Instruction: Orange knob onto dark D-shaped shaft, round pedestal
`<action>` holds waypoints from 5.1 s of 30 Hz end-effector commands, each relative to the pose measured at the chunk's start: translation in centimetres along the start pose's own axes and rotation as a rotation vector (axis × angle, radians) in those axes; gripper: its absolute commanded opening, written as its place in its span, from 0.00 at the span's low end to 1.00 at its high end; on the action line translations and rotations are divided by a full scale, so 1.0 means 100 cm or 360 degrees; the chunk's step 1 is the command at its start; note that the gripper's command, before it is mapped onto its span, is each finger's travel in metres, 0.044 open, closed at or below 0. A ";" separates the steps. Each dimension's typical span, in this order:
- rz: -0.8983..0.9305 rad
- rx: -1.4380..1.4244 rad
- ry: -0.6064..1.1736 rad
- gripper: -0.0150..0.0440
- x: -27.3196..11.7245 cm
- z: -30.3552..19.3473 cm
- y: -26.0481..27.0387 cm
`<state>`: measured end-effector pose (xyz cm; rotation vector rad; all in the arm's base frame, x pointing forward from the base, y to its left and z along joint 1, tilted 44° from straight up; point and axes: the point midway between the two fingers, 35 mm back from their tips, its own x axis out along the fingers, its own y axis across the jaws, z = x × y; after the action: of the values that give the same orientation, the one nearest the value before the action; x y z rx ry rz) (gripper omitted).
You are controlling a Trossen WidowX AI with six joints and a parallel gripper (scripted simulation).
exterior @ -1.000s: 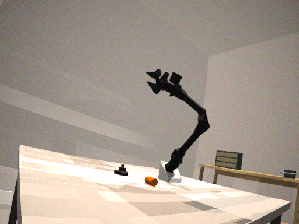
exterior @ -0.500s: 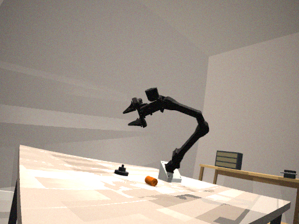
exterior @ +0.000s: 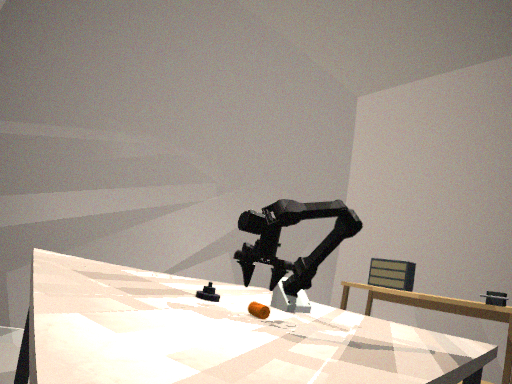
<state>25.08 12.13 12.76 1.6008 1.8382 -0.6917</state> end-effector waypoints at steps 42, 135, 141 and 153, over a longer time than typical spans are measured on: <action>-0.0024 0.0046 0.0030 0.91 0.071 0.003 -0.009; -0.0047 0.0019 -0.1763 0.56 0.052 -0.065 -0.008; -0.0043 0.0014 -0.1798 0.56 0.052 -0.068 -0.008; -0.0048 0.0008 -0.1786 0.69 0.052 -0.069 -0.007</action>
<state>23.17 20.57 13.72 0.8360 1.0019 -1.2592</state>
